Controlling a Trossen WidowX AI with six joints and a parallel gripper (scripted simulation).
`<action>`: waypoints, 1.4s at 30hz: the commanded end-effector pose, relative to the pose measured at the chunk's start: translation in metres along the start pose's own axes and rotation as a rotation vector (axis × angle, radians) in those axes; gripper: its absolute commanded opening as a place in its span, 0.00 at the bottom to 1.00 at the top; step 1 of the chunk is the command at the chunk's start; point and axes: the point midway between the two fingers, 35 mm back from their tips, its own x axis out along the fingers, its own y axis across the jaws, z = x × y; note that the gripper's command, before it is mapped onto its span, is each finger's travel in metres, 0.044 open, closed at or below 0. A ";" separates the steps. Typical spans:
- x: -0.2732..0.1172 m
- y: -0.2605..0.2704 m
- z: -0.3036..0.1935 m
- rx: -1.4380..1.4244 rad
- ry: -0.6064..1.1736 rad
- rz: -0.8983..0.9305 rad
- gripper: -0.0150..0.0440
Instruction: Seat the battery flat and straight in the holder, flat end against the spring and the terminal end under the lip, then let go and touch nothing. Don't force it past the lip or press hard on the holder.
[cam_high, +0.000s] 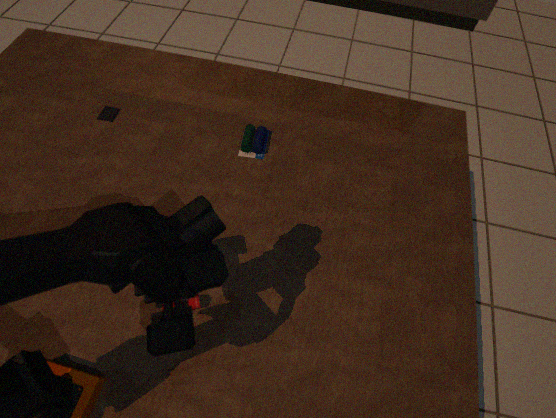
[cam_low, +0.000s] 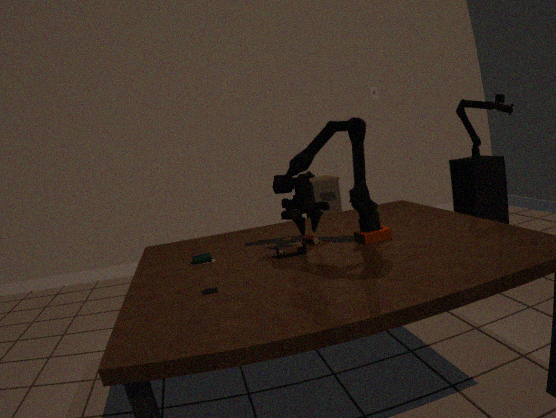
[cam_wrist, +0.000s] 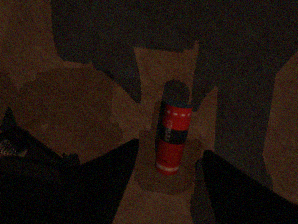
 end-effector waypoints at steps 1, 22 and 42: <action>0.007 -0.001 0.000 0.004 0.001 -0.007 0.66; 0.032 -0.002 -0.002 0.004 0.001 -0.007 0.49; -0.018 -0.002 -0.002 0.004 0.001 -0.007 0.39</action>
